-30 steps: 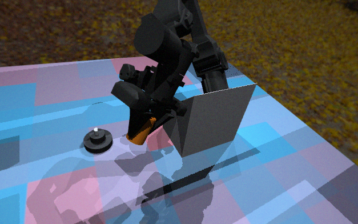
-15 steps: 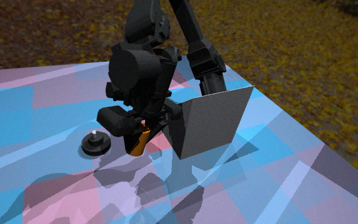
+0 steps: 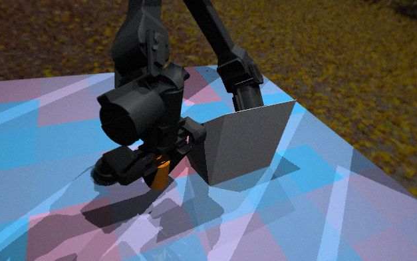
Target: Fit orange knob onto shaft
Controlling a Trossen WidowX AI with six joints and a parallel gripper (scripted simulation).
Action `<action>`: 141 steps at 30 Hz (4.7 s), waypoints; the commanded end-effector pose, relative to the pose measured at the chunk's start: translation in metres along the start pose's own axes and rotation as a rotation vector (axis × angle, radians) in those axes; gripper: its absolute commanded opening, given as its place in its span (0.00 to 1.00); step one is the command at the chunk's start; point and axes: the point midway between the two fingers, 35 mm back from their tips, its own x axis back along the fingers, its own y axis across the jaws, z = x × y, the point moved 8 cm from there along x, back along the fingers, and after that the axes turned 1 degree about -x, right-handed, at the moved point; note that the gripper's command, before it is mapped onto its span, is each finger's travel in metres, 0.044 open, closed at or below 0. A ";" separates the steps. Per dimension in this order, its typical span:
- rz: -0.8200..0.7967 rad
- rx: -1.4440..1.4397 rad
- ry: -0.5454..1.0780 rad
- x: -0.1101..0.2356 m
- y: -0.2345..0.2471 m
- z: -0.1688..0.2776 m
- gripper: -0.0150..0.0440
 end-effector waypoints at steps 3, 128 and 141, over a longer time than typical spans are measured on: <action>0.020 -0.003 0.005 -0.016 0.005 0.000 0.25; 0.065 -0.012 -0.004 -0.135 0.005 0.002 0.69; 0.063 -0.011 -0.002 -0.128 0.007 0.002 0.28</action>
